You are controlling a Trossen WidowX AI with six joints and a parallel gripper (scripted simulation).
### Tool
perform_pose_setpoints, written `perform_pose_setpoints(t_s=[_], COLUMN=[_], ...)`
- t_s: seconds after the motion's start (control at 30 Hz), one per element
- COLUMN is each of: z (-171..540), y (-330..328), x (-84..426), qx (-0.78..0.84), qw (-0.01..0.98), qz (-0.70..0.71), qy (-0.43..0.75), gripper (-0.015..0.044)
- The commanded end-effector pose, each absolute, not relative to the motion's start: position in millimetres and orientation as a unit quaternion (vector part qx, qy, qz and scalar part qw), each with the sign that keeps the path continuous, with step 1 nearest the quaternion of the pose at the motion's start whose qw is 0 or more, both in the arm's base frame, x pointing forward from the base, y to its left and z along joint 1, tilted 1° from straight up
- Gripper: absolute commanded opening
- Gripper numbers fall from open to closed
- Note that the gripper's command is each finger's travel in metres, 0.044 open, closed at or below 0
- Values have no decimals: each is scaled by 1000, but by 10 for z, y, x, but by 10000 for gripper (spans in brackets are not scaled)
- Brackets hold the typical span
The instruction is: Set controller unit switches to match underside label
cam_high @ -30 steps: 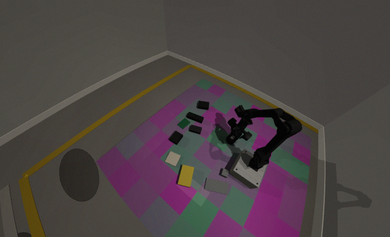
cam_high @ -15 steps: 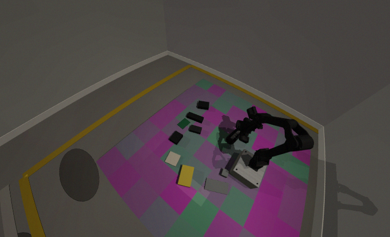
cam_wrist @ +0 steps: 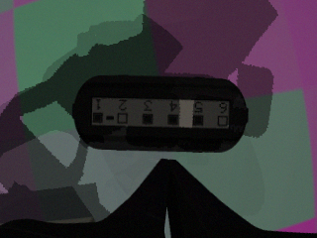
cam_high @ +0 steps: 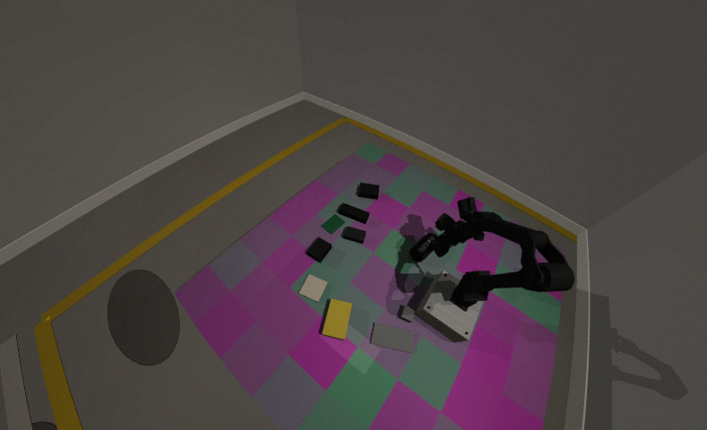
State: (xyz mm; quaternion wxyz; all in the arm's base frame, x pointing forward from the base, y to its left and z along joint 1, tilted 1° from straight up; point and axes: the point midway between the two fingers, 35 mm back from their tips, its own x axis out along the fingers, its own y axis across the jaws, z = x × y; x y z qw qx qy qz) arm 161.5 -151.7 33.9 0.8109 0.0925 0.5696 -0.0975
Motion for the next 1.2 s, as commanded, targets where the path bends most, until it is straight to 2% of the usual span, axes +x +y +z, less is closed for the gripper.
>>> perform_pose_setpoints(t_s=[0.0,0.27,0.37,0.53,0.83,1.17], z=[344,344,348,362,349,290], y=[-1517,-1517,-1533,-1654,-1878,-2082], x=[1622,1622,1630,1689,1812,1941], qx=[96,96,77,-57,-286,-457], qw=[813,813,812,794,701,553], qz=[-99,-99,-86,19,234,439], qy=[566,566,572,605,610,541], gripper=[0,0,79,210,440,440])
